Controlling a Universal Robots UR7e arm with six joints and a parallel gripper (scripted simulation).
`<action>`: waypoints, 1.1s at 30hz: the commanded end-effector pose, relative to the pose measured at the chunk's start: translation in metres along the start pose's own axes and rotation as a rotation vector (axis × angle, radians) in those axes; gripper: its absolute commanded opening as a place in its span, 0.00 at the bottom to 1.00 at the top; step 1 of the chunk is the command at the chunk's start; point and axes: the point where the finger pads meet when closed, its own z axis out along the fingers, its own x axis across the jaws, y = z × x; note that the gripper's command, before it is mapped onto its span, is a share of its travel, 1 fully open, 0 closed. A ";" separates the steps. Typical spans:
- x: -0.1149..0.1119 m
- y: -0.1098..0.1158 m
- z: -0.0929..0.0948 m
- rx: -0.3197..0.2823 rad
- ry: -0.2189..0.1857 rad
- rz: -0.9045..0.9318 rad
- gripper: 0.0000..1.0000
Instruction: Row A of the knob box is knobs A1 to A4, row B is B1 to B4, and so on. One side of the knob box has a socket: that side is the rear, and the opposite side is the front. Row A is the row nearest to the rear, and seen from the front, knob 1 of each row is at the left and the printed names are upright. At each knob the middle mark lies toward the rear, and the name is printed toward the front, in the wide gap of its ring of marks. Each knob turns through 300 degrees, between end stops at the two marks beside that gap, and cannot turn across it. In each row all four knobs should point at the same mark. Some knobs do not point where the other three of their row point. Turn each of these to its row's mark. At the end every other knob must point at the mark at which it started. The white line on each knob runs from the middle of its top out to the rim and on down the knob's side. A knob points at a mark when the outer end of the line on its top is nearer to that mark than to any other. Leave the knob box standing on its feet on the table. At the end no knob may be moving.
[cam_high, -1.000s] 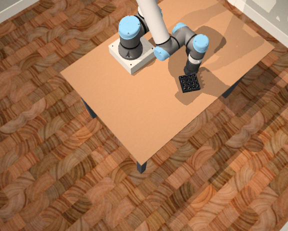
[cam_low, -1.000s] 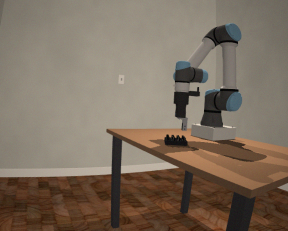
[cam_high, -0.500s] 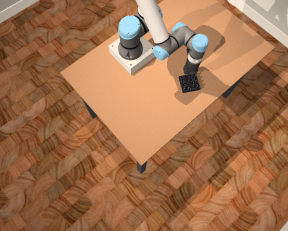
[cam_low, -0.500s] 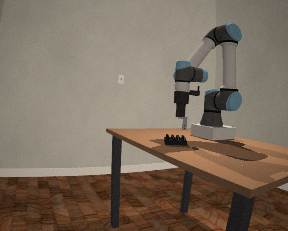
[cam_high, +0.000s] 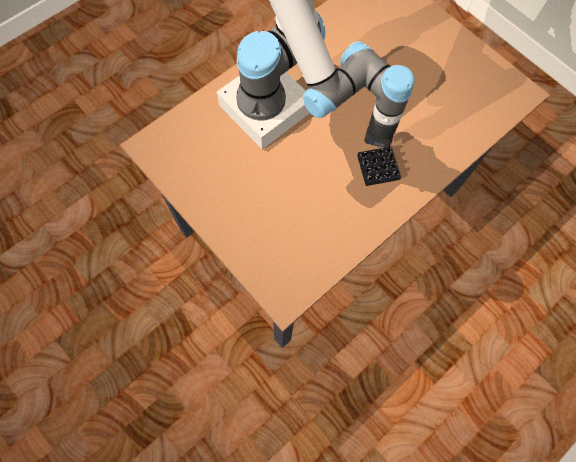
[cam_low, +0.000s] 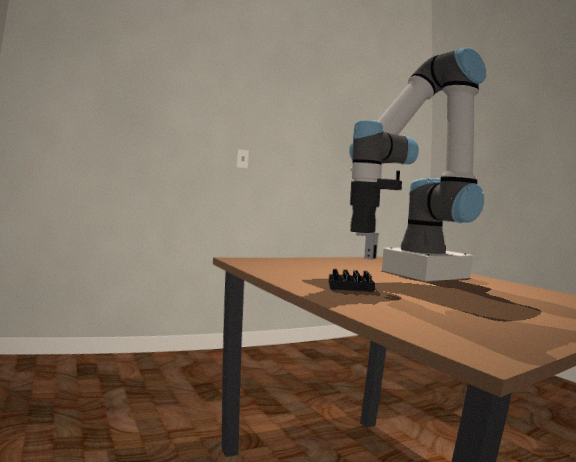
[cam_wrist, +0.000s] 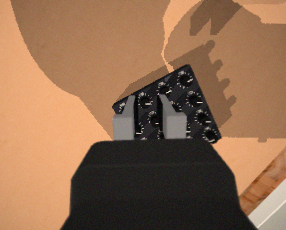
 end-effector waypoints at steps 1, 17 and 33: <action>0.001 -0.001 -0.002 -0.006 -0.002 0.156 0.46; 0.002 -0.001 -0.006 -0.006 -0.001 0.545 0.46; 0.001 0.003 -0.010 -0.006 0.000 0.932 0.46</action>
